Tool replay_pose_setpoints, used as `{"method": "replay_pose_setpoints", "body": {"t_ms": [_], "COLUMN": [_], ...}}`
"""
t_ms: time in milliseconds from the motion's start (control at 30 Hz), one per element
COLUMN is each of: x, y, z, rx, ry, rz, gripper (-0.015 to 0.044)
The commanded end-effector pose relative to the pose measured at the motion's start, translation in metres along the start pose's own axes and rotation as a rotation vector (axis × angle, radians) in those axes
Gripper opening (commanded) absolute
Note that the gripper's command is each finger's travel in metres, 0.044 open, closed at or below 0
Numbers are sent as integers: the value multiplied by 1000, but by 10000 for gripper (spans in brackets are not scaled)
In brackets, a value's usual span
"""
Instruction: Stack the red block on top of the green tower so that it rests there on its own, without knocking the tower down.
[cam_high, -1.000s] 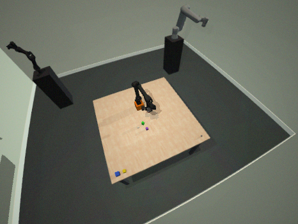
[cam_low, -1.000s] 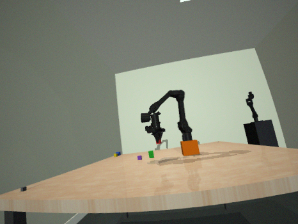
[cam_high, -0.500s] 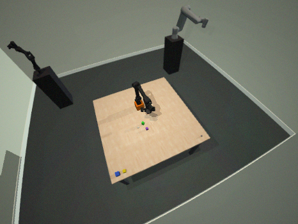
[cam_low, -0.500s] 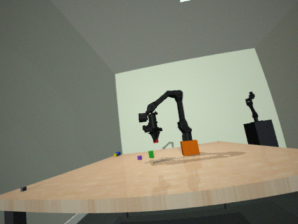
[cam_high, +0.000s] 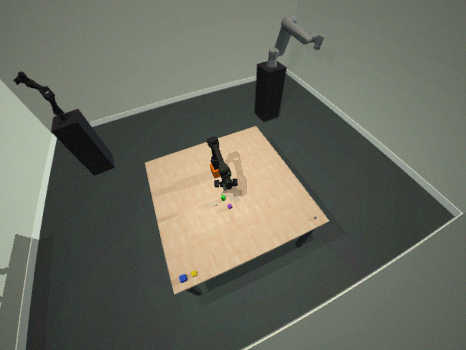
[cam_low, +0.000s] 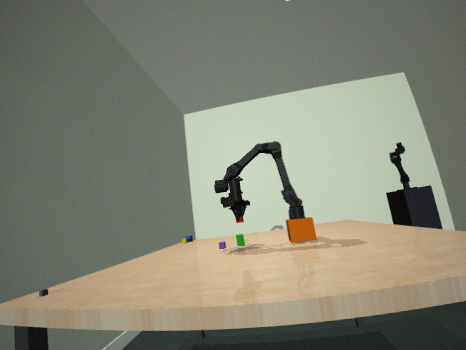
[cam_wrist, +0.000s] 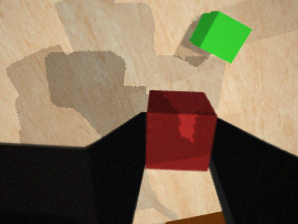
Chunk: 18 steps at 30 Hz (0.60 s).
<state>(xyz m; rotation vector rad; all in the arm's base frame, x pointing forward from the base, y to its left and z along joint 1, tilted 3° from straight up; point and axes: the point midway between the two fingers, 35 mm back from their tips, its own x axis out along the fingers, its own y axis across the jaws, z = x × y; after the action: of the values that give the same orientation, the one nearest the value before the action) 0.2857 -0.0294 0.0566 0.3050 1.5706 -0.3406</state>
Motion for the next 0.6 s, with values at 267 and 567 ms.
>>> {"method": "replay_pose_setpoints", "body": {"t_ms": [267,567], "x": [0,32], "y": [-37,-38], "z": [34,35], "rx": [-3,-3], "ry": [-11,-10], "rz": [-10,-10], "gripper": [0,0]}}
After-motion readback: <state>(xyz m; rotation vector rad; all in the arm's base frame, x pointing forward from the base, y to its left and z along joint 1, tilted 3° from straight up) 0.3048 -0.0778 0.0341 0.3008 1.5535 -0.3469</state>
